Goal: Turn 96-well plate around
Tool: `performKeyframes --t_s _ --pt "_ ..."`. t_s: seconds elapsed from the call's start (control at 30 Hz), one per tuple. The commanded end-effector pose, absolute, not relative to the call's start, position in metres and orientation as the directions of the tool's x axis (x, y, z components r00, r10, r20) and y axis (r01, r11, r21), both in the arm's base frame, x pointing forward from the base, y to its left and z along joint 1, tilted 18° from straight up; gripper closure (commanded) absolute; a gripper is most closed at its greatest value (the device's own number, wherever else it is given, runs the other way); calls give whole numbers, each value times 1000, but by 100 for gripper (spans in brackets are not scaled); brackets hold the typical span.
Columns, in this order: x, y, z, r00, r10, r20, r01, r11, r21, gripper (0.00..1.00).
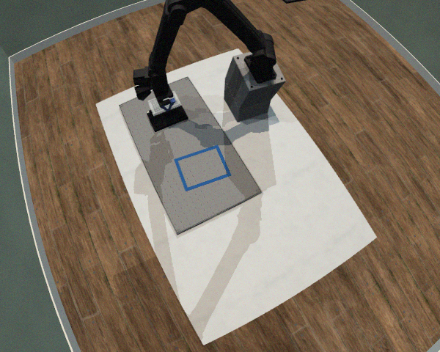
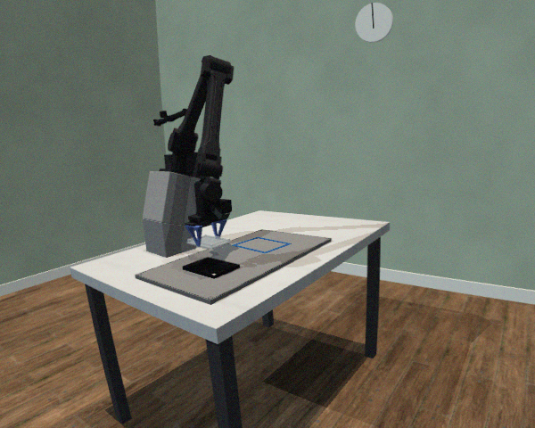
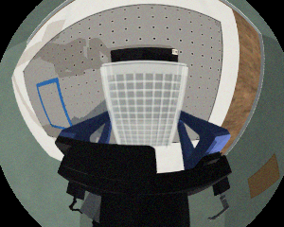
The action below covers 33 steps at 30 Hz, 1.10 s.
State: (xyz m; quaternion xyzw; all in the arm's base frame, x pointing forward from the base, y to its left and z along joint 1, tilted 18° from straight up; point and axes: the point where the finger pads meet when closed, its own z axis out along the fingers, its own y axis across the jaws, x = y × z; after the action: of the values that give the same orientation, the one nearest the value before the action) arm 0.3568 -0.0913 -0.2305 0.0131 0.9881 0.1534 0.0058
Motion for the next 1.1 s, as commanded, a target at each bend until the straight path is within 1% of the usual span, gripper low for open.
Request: performKeyframes --t_s 0.0,0.07,0.13,0.53,1.07 --pt "371 -84 -215 -994 106 -27 94 952 292 100" --pt "370 -78 -213 -986 169 -7 160 942 294 100" --pt "370 -78 -213 -986 169 -7 160 942 294 100" --pt "364 -38 -203 -848 518 109 527 804 277 100" --pt "358 8 -192 -848 517 113 527 803 280 100"
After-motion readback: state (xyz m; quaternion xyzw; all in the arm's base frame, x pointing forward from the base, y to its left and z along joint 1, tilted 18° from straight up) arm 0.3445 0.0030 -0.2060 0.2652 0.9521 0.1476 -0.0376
